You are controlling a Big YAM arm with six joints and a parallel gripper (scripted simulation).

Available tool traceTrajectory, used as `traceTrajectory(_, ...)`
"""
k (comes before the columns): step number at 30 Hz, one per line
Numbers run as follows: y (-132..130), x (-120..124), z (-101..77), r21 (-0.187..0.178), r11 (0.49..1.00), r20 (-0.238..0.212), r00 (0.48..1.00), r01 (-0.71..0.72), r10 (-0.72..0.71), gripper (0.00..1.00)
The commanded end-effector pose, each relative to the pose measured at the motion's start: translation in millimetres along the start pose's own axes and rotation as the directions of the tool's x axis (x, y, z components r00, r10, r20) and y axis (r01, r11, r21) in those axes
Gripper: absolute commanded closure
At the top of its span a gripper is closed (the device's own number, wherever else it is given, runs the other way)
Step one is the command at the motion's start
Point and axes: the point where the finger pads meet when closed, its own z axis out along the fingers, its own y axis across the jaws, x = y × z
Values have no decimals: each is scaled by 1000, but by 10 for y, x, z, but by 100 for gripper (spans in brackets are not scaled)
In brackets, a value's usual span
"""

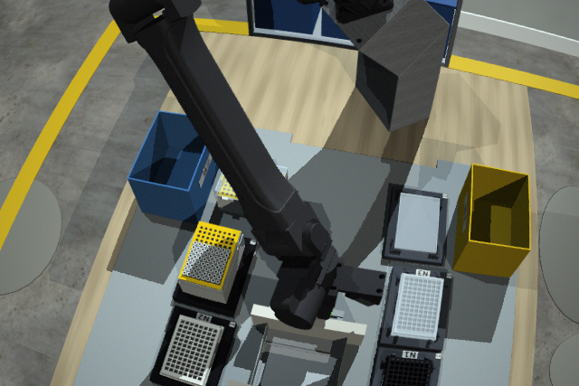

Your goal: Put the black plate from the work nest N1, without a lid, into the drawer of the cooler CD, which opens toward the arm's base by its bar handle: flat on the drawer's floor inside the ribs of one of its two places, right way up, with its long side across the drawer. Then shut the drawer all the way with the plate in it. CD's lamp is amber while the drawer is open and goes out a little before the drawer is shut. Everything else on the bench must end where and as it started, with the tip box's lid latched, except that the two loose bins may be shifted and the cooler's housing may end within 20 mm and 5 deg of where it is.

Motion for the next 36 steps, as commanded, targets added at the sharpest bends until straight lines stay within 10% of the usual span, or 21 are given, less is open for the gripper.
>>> traceTrajectory(1,-88,98,-112,20,1000,-1,1000,0,0,70)
traceTrajectory(36,34,114,-96,9,1000,-5,1000,0,0,70)
